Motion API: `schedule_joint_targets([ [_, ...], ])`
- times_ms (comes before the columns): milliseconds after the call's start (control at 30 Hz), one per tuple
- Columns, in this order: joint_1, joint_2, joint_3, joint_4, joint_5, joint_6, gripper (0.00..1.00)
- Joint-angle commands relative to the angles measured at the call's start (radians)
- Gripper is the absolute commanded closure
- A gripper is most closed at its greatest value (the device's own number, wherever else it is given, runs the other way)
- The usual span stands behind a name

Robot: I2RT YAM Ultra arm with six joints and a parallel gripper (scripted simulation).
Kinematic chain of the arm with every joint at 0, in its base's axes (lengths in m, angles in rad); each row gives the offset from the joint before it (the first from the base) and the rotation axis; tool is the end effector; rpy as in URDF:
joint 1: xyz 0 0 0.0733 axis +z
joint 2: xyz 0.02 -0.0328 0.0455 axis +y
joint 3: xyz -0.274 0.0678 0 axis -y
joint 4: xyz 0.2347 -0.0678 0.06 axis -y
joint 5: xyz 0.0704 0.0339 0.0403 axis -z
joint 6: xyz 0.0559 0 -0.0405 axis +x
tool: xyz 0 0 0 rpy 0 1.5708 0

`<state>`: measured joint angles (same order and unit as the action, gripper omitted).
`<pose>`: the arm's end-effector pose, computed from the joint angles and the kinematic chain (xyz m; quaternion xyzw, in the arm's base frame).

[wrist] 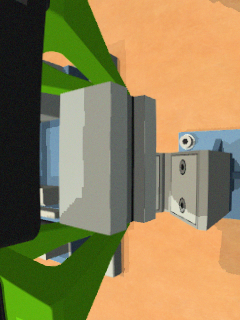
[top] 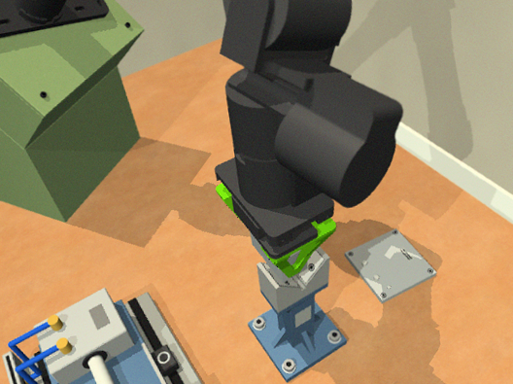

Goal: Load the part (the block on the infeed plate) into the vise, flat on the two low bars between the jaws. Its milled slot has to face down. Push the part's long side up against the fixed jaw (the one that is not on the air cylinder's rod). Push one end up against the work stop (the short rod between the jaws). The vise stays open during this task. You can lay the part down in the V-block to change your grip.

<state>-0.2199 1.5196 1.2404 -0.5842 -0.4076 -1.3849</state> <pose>0.3243 -0.0486 0.2928 -0.5639 0.7286 -0.1119 0.3723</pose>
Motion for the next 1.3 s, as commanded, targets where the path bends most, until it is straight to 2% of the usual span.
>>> schedule_joint_targets([
  [0,0.004,-0.034,0.028,-0.013,-0.002,0.007,1.0],
  [900,0.008,-0.035,0.028,-0.015,0.005,0.009,1.0],
  [1267,0.021,-0.042,0.026,-0.021,0.049,0.021,1.0],
])
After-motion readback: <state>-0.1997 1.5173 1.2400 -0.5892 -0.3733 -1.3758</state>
